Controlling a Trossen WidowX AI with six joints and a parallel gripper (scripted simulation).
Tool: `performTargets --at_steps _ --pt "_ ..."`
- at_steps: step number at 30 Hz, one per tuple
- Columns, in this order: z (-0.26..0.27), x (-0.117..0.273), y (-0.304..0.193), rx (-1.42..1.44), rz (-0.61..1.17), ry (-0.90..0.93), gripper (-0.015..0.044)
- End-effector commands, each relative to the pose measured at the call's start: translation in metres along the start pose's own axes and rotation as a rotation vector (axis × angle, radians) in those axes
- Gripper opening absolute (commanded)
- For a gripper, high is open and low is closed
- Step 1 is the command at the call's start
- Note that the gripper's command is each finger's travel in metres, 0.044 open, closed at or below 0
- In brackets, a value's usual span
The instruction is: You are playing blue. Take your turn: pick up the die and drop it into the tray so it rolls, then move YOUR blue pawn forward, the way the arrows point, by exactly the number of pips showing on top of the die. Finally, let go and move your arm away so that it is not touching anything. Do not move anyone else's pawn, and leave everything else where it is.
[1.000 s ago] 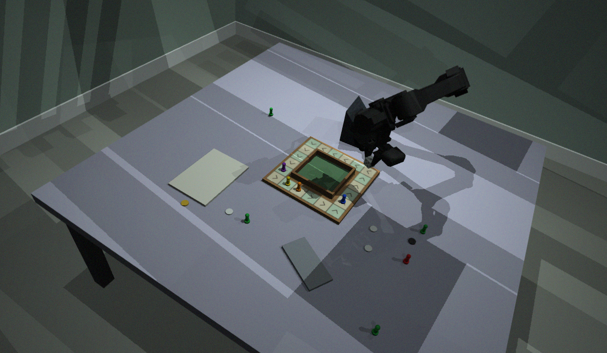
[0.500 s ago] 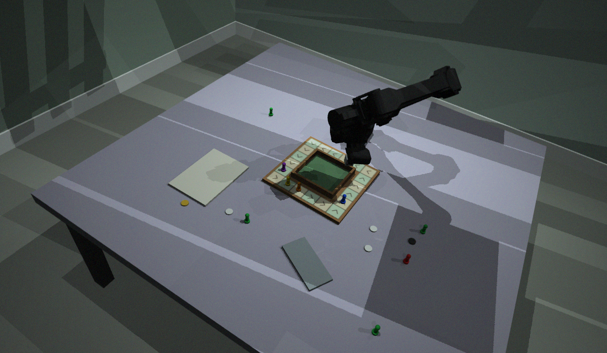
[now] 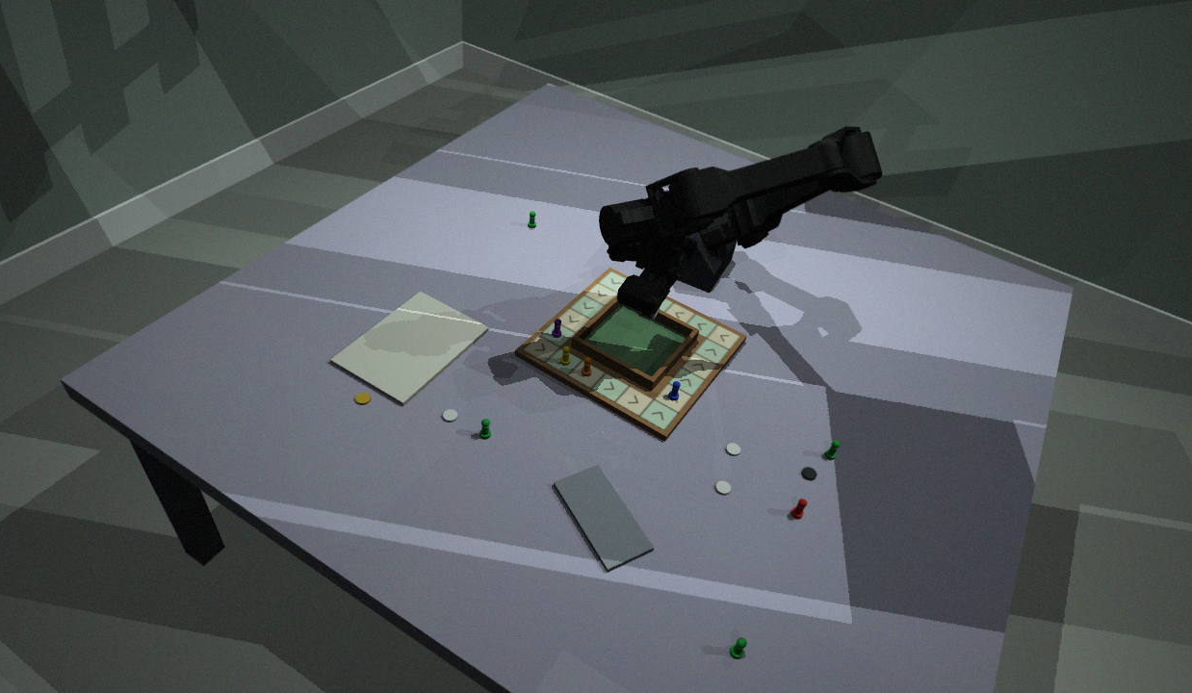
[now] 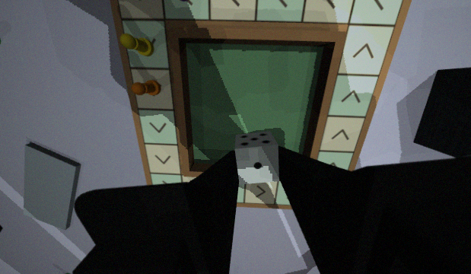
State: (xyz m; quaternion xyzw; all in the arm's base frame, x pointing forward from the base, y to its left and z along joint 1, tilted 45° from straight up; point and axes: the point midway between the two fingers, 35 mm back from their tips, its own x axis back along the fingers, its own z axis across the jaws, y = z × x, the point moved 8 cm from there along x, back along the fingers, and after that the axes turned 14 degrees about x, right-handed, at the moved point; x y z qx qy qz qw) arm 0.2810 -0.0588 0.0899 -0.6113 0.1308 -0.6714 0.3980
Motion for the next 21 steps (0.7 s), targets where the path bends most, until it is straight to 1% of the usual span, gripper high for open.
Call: performTargets --at_steps 1,8,15,21 --pt "-0.005 -0.004 0.013 -0.108 0.003 -0.004 0.0" --pt "-0.004 -0.006 0.011 -0.108 -0.012 -0.02 0.0" --pt "0.001 -0.016 -0.004 -0.107 -0.193 -0.156 0.0" --pt "0.004 -0.025 -0.016 -0.107 -0.373 -0.236 0.0"
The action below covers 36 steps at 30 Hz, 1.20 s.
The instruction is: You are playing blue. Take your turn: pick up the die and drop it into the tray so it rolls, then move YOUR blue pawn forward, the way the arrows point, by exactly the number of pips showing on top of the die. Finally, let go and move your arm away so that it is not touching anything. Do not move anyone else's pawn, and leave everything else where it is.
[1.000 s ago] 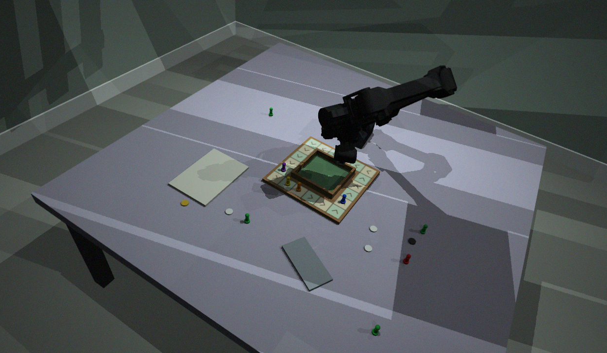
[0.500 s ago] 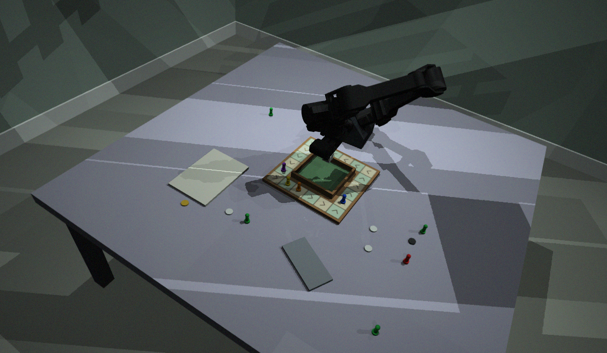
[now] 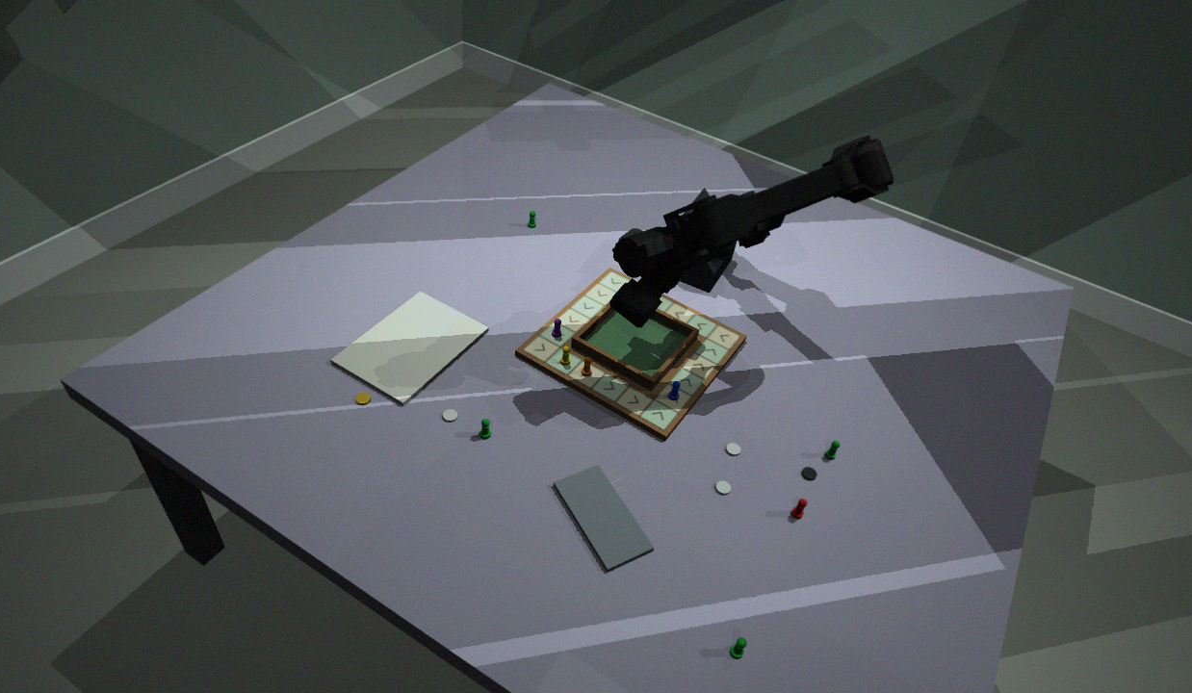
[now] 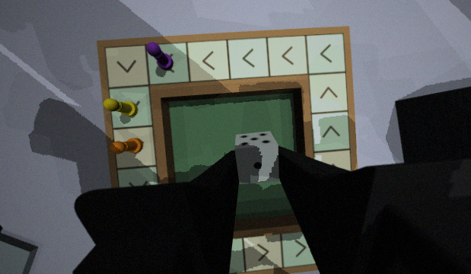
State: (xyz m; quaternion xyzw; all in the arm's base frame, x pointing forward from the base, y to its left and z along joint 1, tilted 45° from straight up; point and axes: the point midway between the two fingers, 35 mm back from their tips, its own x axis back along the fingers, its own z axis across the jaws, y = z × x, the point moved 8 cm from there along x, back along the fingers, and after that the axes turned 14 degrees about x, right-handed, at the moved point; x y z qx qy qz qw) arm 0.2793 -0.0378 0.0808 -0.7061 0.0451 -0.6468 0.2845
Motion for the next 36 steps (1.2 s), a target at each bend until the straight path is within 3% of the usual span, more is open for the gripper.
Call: performTargets --at_steps 1,14,18,23,36 --pt "0.001 -0.003 -0.011 -0.009 -0.142 -0.041 0.0" --pt "0.002 -0.015 -0.041 -0.043 -0.537 -0.037 0.0" --pt "0.002 -0.013 -0.042 -0.043 -0.542 -0.036 0.0" --pt "0.014 0.024 -0.055 -0.043 -0.542 -0.035 0.0" --pt "0.013 0.025 -0.056 -0.043 -0.542 -0.035 0.0"
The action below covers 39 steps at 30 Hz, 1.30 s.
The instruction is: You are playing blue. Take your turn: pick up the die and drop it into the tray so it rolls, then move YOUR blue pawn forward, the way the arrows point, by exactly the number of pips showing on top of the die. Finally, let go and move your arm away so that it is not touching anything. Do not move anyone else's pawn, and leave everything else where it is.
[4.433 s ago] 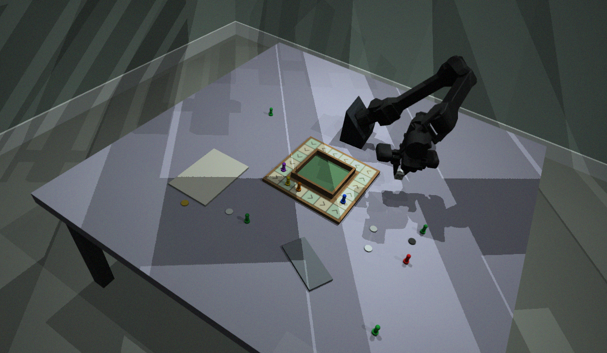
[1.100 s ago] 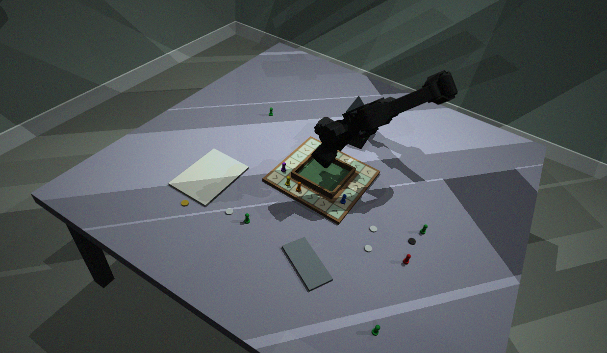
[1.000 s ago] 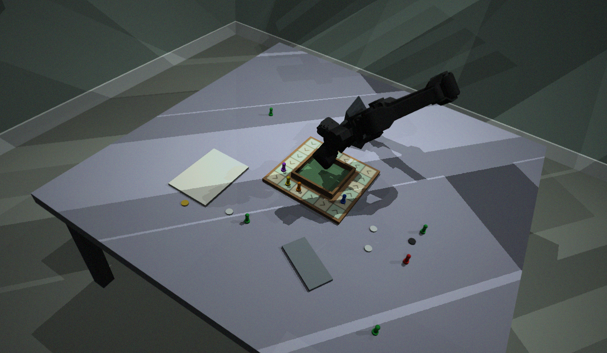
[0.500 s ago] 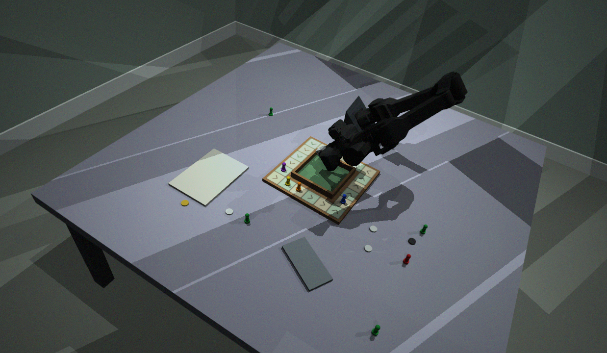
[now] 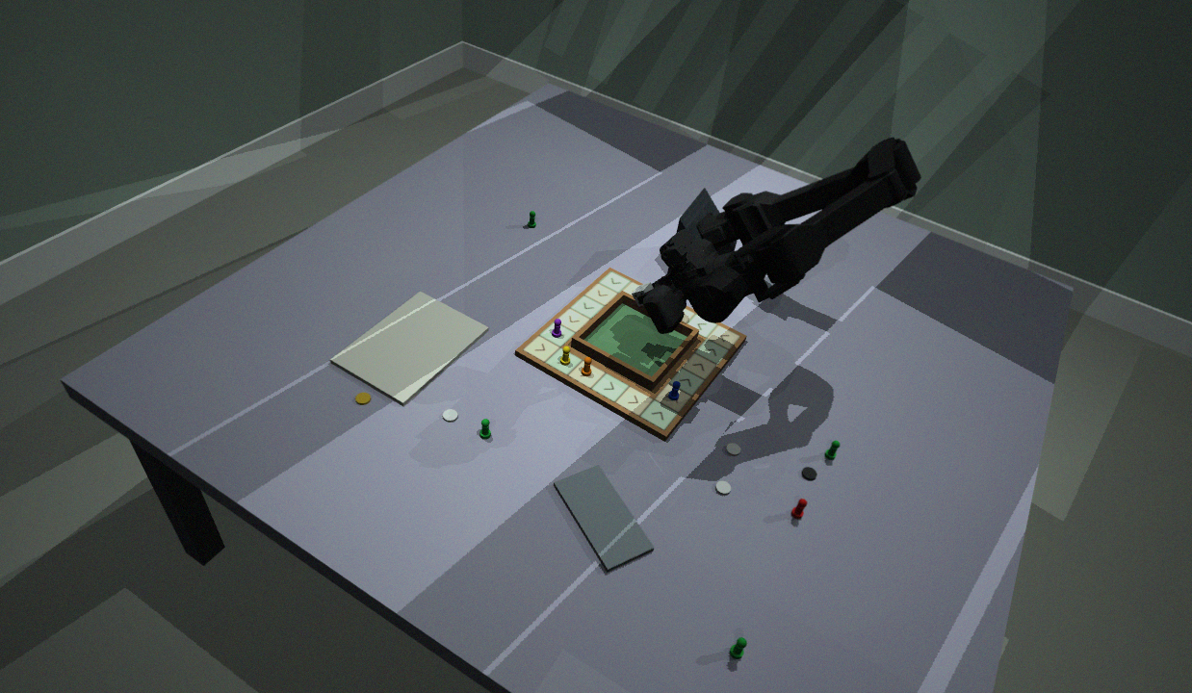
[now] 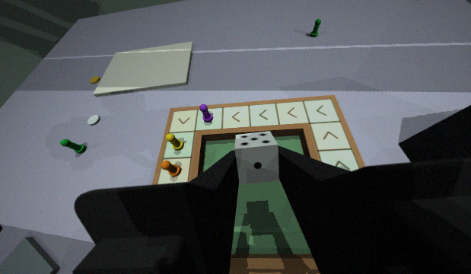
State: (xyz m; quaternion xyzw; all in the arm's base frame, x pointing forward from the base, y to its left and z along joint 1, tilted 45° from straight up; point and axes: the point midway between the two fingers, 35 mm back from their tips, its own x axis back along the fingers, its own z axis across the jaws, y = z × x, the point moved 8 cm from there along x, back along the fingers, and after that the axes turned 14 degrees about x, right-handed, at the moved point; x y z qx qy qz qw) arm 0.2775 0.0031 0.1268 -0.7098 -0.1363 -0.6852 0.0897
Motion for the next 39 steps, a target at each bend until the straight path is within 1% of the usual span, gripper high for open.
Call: performTargets --at_steps 1,10,18,19,22,26,27,28,30,32,35,36,37,39 --pt "0.0 0.002 0.0 -0.004 -0.005 0.001 0.0" --pt "0.0 0.0 0.0 0.0 0.0 0.001 0.0" --pt "0.0 0.0 0.0 0.0 0.0 0.001 0.021" --pt "0.0 0.002 0.002 0.0 -0.001 0.001 0.0236" --pt "-0.006 0.025 0.027 -0.004 -0.006 0.0 0.0315" --pt "-0.007 0.027 0.029 -0.004 -0.007 0.0 0.042" --pt "-0.007 0.027 0.029 -0.004 -0.007 0.0 0.044" --pt "-0.007 0.025 0.03 0.0 0.01 -0.003 0.044" --pt "-0.008 0.012 0.036 0.023 0.149 -0.015 0.044" --pt "-0.01 -0.008 0.047 0.041 0.37 0.004 0.044" --pt "-0.016 -0.033 0.065 0.024 0.684 0.118 0.044" --pt "-0.017 -0.039 0.07 0.011 0.759 0.165 0.044" --pt "-0.018 -0.043 0.074 0.001 0.802 0.196 0.044" --pt "-0.019 -0.044 0.075 -0.003 0.816 0.207 0.044"
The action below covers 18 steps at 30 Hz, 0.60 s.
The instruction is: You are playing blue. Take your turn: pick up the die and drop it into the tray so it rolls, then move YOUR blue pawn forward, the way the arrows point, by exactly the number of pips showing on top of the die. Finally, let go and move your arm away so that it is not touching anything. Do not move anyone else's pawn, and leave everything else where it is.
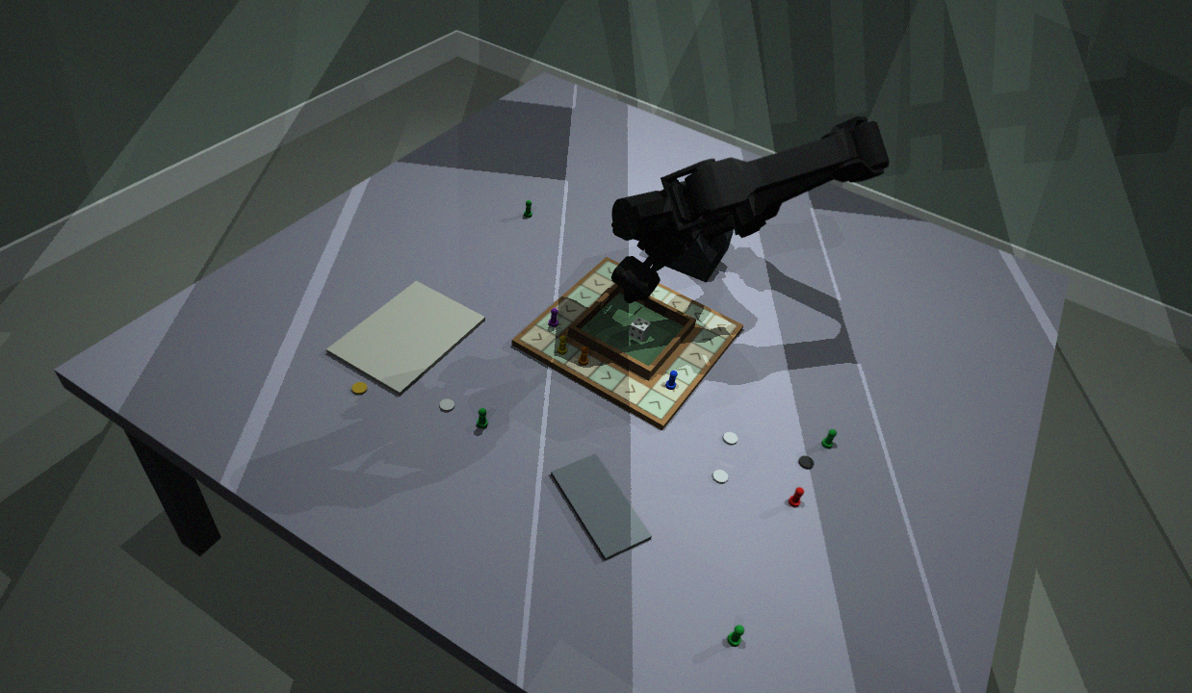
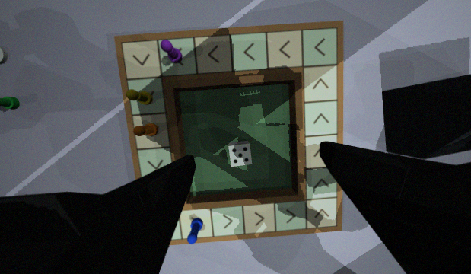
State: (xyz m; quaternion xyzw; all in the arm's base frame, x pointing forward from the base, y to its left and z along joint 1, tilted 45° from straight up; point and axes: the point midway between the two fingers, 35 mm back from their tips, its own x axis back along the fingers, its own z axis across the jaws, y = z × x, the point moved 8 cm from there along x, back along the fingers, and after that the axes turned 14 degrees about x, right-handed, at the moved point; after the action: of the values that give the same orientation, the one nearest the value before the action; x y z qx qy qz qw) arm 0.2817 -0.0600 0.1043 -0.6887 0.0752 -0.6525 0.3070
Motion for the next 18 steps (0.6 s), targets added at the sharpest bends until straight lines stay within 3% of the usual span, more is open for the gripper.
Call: performTargets --at_steps 1,6,9,15,18 --pt "-0.005 -0.005 0.022 -0.003 0.206 0.132 0.044" --pt "-0.006 -0.004 0.017 -0.014 0.144 0.081 0.044" --pt "0.013 -0.003 0.006 0.162 0.137 0.107 0.0361" --pt "0.083 -0.002 -0.056 0.871 0.127 0.213 0.0204" --pt "0.092 -0.002 -0.068 0.968 0.128 0.229 0.02"
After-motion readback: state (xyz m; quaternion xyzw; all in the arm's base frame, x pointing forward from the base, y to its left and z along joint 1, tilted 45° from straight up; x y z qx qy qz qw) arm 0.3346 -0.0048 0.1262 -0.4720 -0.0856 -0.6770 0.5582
